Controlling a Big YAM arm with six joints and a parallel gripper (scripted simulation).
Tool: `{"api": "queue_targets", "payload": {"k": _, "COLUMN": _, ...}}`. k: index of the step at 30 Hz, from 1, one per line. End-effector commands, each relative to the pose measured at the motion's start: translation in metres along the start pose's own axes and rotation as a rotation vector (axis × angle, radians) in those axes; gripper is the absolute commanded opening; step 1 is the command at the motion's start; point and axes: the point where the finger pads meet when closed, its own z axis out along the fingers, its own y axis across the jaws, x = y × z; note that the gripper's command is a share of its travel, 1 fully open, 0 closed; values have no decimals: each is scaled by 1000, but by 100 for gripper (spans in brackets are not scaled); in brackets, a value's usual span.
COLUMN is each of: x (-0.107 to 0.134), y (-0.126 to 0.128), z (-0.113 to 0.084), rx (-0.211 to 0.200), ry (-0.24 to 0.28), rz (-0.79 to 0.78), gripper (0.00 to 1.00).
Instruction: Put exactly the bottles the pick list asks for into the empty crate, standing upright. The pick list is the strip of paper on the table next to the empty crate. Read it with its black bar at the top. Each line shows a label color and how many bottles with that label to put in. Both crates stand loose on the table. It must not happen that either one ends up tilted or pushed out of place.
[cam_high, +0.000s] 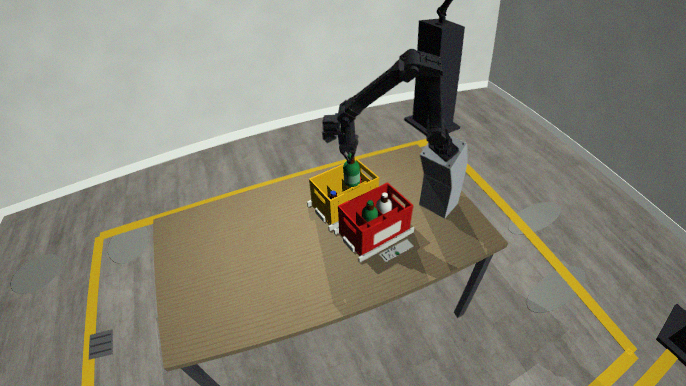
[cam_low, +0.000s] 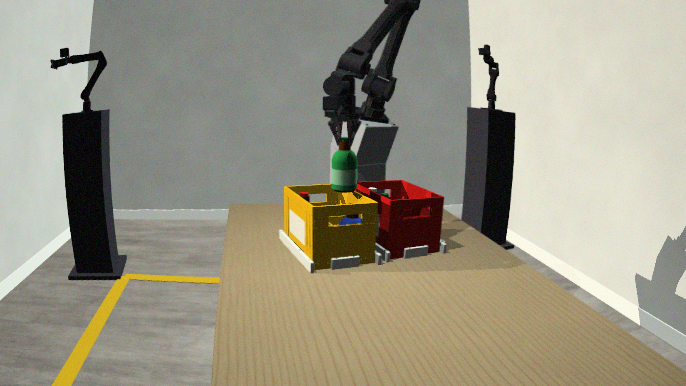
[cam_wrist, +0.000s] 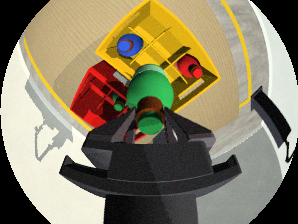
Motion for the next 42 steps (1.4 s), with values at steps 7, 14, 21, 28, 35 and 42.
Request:
{"api": "queue_targets", "payload": {"k": 7, "x": -39, "y": 0, "z": -42, "rx": -2, "ry": -104, "rz": -10, "gripper": 0}}
{"api": "queue_targets", "payload": {"k": 14, "x": -40, "y": 0, "z": -44, "rx": -2, "ry": -104, "rz": -10, "gripper": 0}}
{"api": "queue_targets", "payload": {"k": 21, "x": -40, "y": 0, "z": -45, "rx": -2, "ry": -104, "rz": -9, "gripper": 0}}
{"api": "queue_targets", "payload": {"k": 28, "x": -41, "y": 0, "z": -45, "rx": -2, "ry": -104, "rz": -10, "gripper": 0}}
{"api": "queue_targets", "payload": {"k": 35, "x": -41, "y": -1, "z": -46, "rx": -2, "ry": -104, "rz": -10, "gripper": 0}}
{"api": "queue_targets", "payload": {"k": 42, "x": -42, "y": -1, "z": -46, "rx": -2, "ry": -104, "rz": -9, "gripper": 0}}
